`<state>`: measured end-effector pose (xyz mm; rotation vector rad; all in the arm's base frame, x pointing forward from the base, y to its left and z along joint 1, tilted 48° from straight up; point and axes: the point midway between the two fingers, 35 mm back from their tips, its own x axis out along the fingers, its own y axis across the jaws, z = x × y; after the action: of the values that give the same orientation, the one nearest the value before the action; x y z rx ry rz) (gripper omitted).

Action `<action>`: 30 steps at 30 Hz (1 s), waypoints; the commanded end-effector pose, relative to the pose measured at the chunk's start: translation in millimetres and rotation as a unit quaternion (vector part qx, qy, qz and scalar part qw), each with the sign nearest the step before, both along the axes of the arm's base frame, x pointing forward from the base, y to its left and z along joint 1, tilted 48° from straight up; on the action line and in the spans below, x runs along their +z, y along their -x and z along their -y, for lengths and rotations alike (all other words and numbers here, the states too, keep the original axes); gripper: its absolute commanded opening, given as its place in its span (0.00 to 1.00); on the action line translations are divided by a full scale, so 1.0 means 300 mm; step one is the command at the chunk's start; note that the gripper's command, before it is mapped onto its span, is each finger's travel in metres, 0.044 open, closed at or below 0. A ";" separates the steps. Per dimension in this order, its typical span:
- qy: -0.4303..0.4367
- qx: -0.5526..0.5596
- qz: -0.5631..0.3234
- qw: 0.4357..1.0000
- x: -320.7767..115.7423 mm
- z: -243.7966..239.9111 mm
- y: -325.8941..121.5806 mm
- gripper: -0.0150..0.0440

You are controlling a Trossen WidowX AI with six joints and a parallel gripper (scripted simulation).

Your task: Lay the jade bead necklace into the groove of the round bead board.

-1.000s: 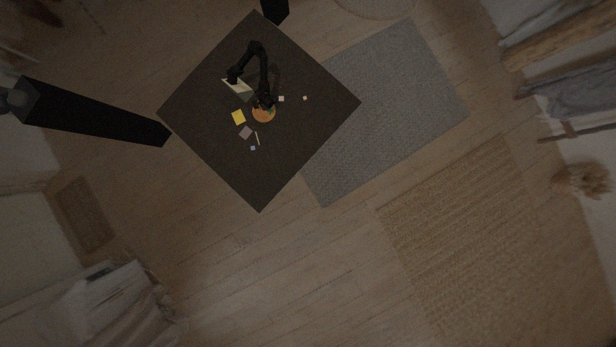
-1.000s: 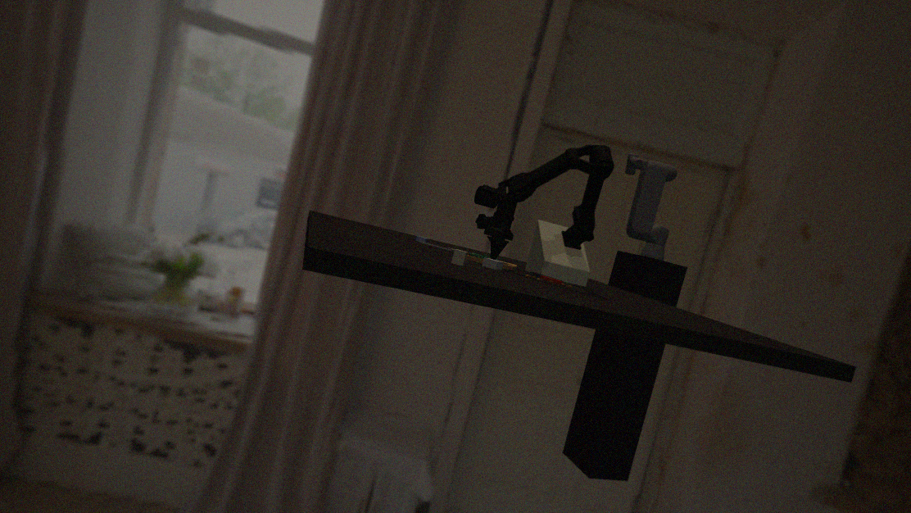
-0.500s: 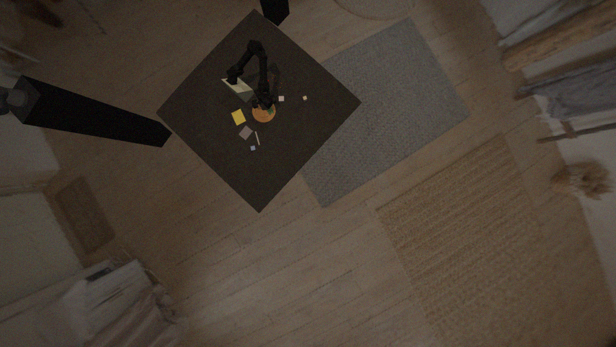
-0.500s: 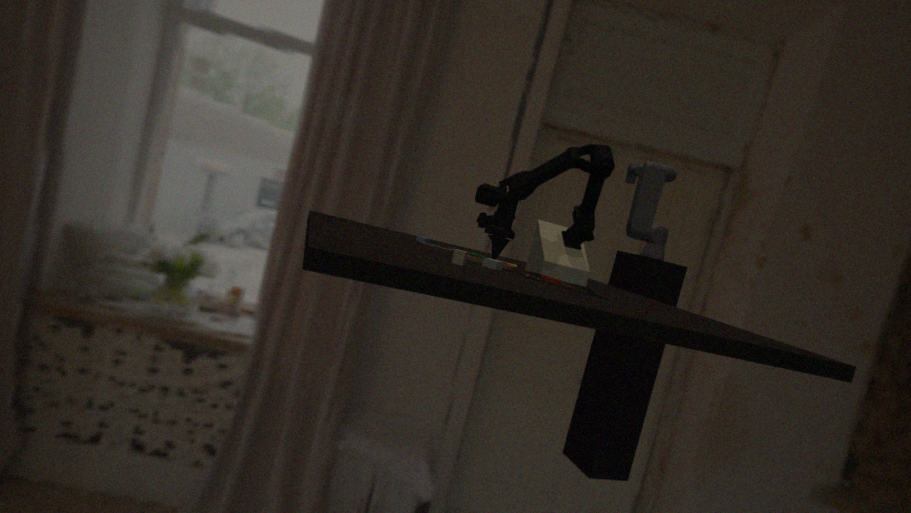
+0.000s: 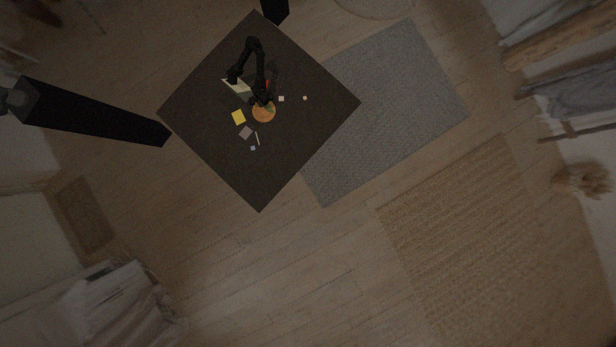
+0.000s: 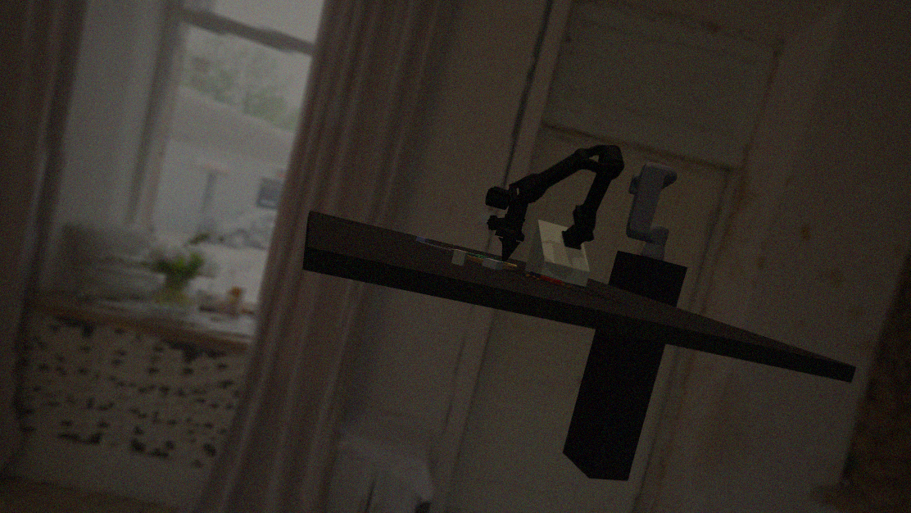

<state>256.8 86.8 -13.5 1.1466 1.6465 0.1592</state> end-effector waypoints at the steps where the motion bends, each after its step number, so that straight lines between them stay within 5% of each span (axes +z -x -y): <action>1: -0.002 0.002 0.005 1.000 0.003 -0.003 0.008 0.25; 10: -0.002 0.002 0.004 1.000 -0.013 -0.021 0.007 0.25; 26: -0.001 0.002 0.005 1.000 0.003 -0.003 0.007 0.97; 30: -0.002 0.002 0.005 1.000 0.004 -0.002 0.005 1.00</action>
<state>254.7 88.6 -14.3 1.1462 1.6434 0.1632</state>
